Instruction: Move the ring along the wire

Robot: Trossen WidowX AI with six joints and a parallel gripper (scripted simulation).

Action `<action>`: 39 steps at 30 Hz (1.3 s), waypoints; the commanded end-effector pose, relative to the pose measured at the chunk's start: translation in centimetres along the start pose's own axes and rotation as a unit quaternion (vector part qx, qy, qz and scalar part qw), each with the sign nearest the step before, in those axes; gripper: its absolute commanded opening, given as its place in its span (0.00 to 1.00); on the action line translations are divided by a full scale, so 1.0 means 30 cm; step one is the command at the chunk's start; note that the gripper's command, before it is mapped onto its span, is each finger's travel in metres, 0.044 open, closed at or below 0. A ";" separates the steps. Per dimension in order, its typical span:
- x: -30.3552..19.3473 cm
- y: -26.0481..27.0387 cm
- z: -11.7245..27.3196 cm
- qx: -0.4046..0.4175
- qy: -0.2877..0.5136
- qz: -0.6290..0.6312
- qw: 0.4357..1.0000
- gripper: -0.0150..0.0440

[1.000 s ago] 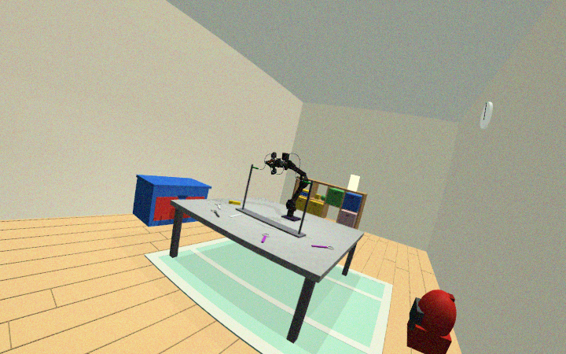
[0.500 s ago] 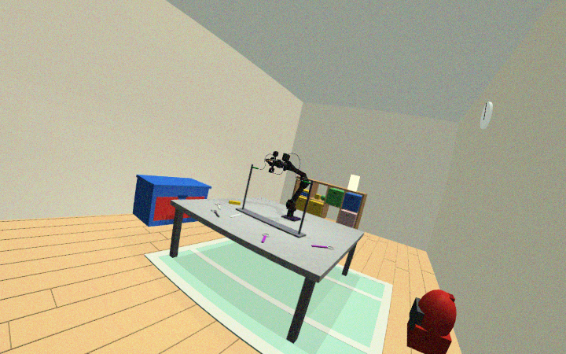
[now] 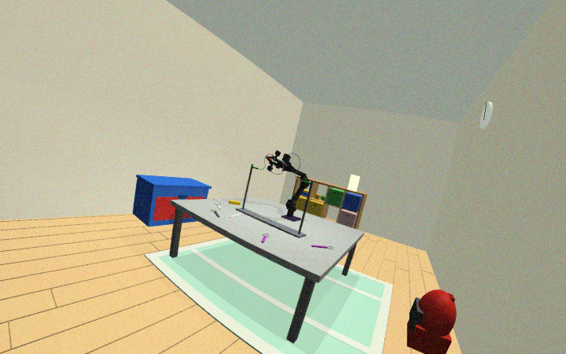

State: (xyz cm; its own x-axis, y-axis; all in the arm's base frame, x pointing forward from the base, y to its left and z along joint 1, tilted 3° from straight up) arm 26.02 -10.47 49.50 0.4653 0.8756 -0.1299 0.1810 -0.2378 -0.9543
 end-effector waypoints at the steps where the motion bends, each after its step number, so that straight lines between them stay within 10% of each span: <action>1: -0.002 0.000 -0.001 -0.017 -0.005 0.036 0.999 0.00; 39: -0.030 0.090 -0.004 -0.025 -0.005 0.050 0.998 0.00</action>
State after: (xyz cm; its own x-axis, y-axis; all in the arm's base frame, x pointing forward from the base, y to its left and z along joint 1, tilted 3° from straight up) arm 26.17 -11.55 48.12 0.4734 0.8376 -0.2727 0.1846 -0.3971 -0.8990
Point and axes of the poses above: the point midway between the two fingers, 35 mm back from their tips, its own z axis back along the fingers, its own y axis across the jaws, x = y × z, the point moved 4 cm from there along z, back along the fingers, and after that the axes turned 2 degrees about -z, right-handed, at the moved point
